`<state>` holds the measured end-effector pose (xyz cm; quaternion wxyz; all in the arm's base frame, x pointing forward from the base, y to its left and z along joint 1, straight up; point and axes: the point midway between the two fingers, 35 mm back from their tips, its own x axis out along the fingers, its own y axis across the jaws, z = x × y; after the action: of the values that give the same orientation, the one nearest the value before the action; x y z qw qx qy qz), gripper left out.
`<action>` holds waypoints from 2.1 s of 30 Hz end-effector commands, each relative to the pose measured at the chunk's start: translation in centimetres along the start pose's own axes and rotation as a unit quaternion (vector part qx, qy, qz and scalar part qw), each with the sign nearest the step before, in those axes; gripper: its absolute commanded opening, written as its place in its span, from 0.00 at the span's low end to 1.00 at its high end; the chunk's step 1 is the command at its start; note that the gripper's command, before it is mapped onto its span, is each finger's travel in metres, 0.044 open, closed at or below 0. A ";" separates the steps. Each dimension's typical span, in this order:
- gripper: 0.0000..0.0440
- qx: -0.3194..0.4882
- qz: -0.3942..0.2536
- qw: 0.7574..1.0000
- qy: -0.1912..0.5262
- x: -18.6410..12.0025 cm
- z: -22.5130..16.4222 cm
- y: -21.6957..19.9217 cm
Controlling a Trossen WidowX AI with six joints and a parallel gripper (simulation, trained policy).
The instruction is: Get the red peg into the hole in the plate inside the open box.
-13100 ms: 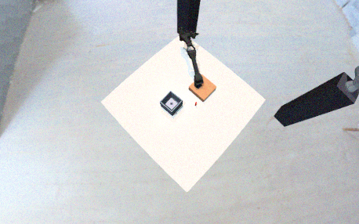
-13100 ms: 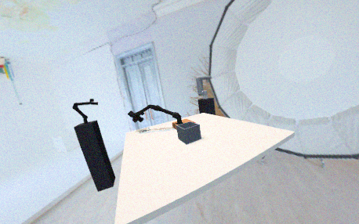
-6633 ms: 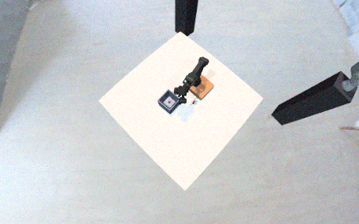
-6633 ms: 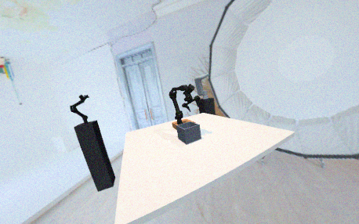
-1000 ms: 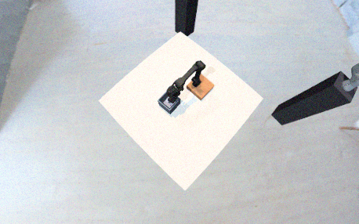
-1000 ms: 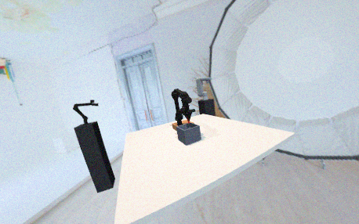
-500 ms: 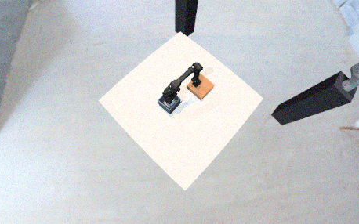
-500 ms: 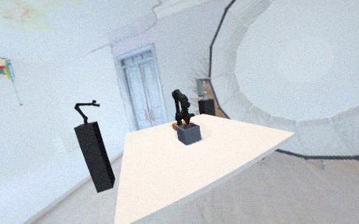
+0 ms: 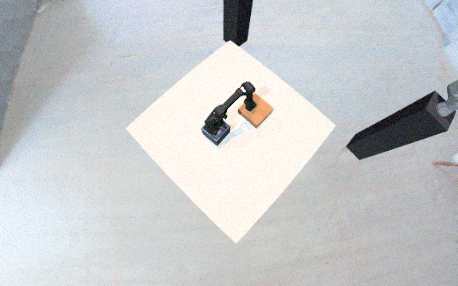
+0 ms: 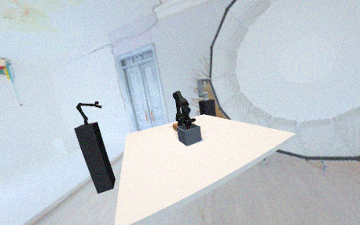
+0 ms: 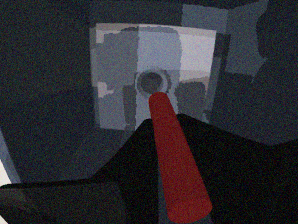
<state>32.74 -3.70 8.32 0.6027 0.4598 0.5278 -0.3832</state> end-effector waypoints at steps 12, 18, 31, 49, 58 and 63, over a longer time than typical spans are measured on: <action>0.07 -0.030 -0.019 0.999 0.007 3.5 0.5 0.1; 0.28 -0.038 -0.031 0.999 0.010 4.1 0.6 0.2; 0.42 -0.021 -0.016 0.998 0.064 2.0 1.4 1.1; 0.52 0.004 0.052 0.991 0.125 -2.0 2.9 3.3; 0.40 0.000 0.086 0.987 0.135 -3.8 4.1 4.3; 0.39 -0.008 0.105 0.985 0.137 -4.5 4.7 4.9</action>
<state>37.71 -6.74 13.13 0.5620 0.5519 0.5589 -0.2590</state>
